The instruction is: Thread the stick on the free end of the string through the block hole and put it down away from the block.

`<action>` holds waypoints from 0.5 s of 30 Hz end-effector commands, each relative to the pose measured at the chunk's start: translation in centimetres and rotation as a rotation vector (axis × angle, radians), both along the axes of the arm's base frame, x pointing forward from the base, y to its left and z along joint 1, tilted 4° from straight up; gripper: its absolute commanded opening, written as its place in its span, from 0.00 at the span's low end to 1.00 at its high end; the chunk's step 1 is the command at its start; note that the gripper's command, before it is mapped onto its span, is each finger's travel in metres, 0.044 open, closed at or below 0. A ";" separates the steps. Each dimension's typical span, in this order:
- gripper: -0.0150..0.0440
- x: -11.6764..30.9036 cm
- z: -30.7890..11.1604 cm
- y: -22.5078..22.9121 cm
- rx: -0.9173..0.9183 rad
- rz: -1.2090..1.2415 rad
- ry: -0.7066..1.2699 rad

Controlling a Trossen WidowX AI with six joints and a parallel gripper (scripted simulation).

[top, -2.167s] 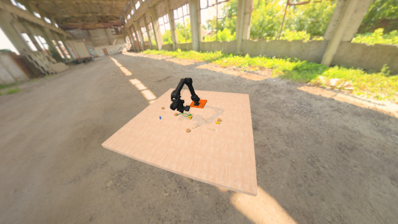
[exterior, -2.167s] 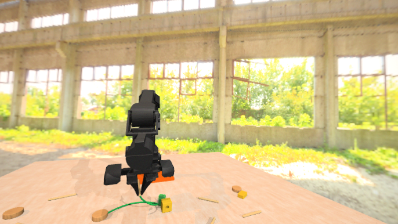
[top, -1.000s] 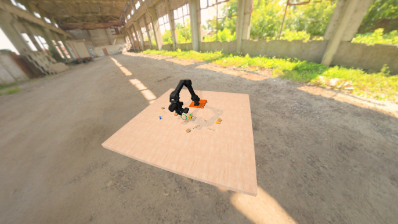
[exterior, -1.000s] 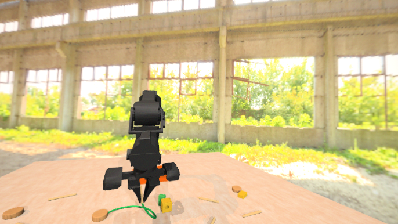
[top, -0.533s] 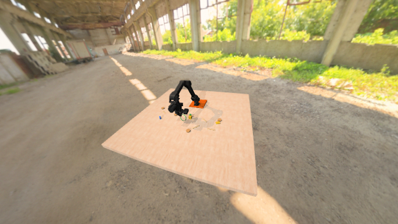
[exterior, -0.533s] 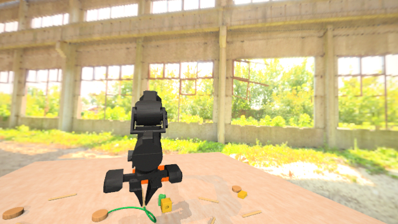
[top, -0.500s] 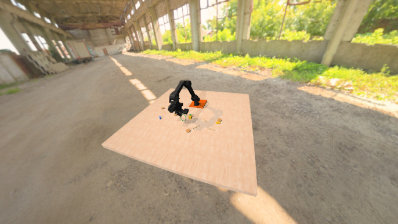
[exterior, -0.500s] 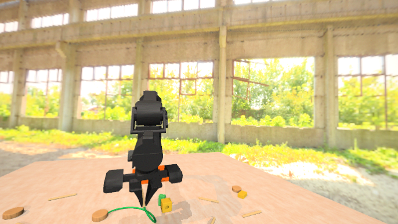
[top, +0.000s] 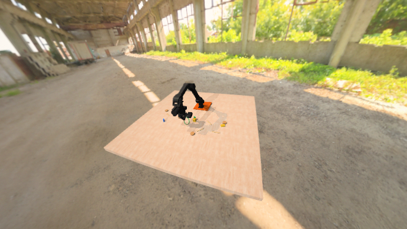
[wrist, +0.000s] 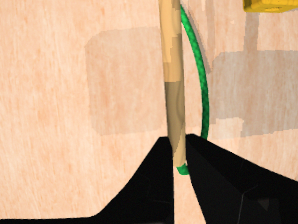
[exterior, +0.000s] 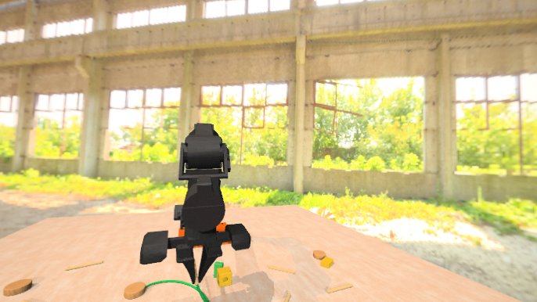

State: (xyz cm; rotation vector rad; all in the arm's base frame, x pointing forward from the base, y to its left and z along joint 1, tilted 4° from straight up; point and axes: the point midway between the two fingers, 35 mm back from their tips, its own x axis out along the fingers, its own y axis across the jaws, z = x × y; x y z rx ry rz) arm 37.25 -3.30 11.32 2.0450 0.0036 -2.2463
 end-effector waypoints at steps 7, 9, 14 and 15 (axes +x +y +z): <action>0.25 1.1 0.0 0.4 0.004 -0.006 -0.018; 0.25 1.4 0.1 0.4 0.005 -0.006 -0.022; 0.25 2.0 0.1 0.6 0.005 -0.006 -0.032; 0.25 2.1 0.1 0.6 0.006 -0.006 -0.034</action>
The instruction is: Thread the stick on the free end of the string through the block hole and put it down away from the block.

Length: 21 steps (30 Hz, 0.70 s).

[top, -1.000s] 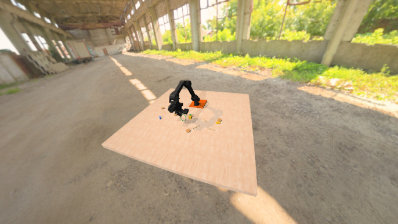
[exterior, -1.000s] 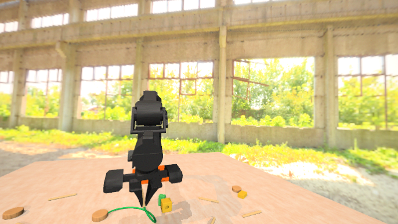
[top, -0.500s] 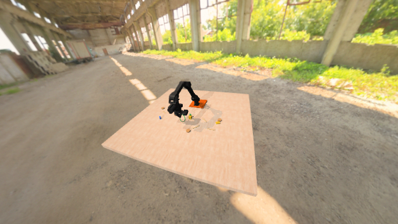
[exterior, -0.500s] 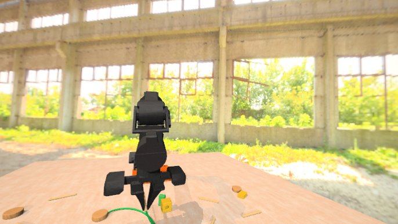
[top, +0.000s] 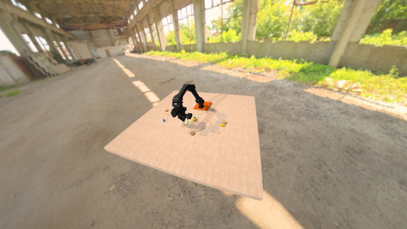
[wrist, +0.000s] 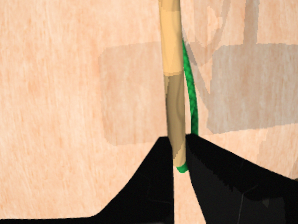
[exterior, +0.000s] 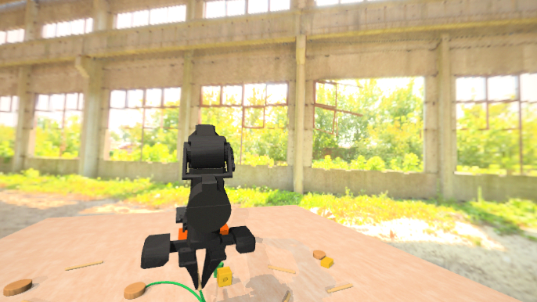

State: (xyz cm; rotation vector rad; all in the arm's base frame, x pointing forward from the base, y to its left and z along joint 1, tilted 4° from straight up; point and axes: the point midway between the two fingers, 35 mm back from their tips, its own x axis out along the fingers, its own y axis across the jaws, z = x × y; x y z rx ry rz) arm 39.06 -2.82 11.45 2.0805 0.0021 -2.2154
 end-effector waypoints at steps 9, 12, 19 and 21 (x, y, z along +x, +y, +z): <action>0.25 1.4 0.0 0.5 0.006 -0.005 -0.023; 0.25 1.7 0.0 0.6 0.007 -0.005 -0.030; 0.25 2.5 0.1 0.9 0.008 -0.005 -0.045; 0.25 2.8 0.1 1.0 0.009 -0.005 -0.050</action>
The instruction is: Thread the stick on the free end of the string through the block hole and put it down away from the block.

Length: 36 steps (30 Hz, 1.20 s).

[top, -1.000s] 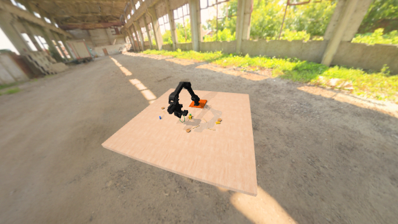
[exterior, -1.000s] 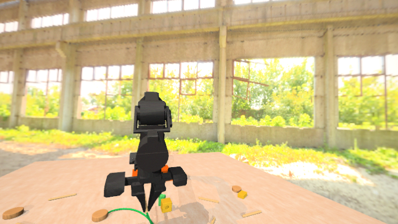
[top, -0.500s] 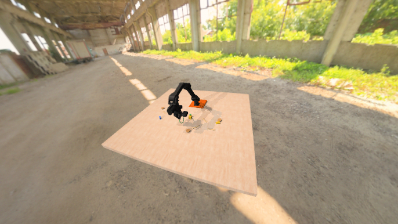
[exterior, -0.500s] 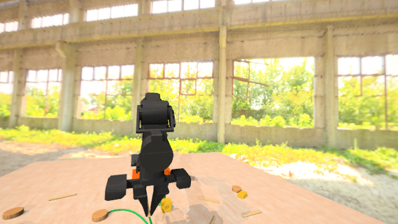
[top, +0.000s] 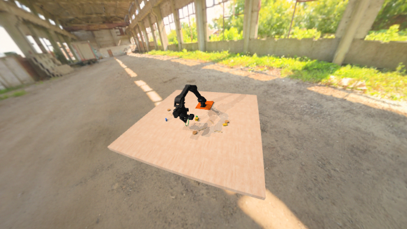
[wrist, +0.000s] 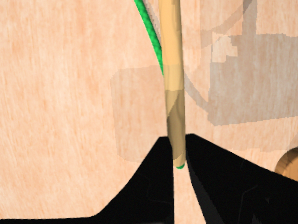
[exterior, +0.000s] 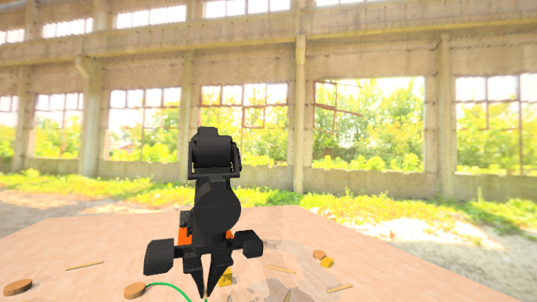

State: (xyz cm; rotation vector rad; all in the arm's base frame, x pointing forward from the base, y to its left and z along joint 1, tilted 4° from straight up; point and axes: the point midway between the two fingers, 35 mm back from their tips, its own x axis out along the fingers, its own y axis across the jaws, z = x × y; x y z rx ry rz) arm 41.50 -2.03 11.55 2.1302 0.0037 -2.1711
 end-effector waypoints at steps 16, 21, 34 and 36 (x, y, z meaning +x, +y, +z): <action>0.25 2.2 0.0 0.9 0.009 -0.006 -0.043; 0.25 2.7 0.0 1.1 0.011 -0.006 -0.054; 0.25 4.2 0.0 1.7 0.015 -0.007 -0.086; 0.25 4.4 0.0 1.8 0.016 -0.007 -0.092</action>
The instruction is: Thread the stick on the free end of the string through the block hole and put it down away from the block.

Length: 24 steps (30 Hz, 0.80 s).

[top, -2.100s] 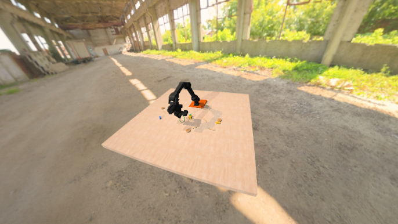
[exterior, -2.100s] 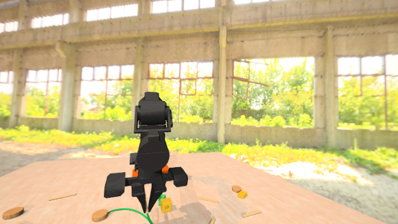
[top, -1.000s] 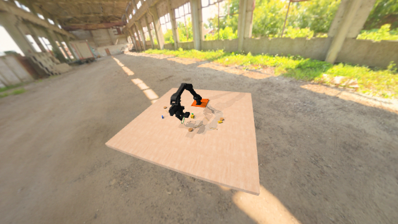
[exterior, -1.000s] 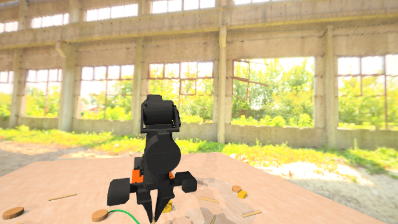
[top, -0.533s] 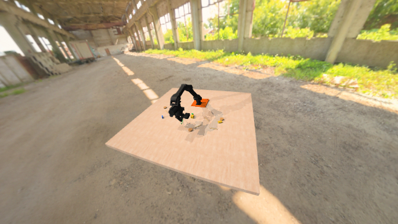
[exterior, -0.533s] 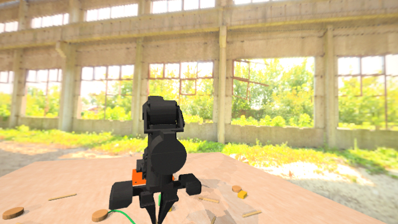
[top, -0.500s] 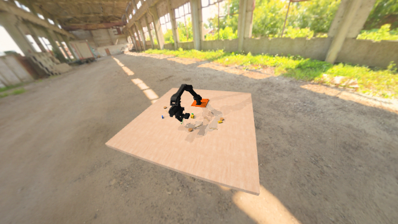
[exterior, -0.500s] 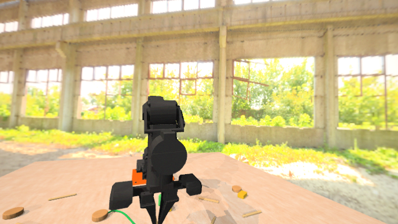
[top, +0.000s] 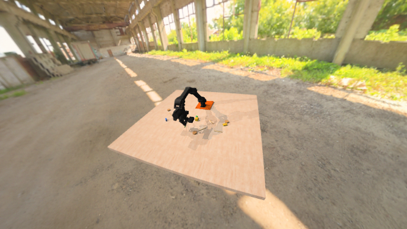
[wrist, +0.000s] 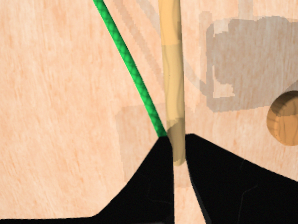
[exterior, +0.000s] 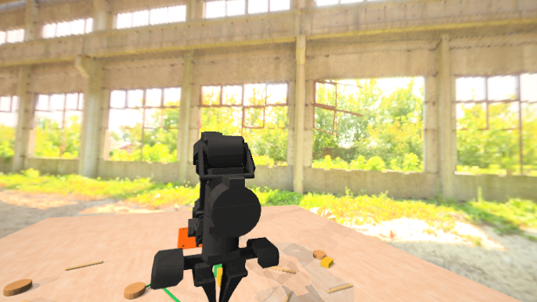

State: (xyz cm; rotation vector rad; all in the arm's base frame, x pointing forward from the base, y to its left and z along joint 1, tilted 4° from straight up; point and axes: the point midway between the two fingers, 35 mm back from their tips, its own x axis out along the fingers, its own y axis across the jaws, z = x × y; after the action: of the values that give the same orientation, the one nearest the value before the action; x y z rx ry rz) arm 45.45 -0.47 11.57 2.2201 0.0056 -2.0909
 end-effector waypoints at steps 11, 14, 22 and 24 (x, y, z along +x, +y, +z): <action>0.25 1.1 0.0 0.6 0.009 0.001 -0.034; 0.25 1.1 0.0 0.6 0.004 0.065 -0.030; 0.25 1.0 -0.2 0.8 -0.015 0.307 -0.017; 0.25 1.0 -0.2 0.8 -0.019 0.368 -0.013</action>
State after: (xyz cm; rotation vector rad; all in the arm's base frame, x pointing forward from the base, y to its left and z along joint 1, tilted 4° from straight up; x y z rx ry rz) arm 46.36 0.16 11.37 2.0745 0.2877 -1.9157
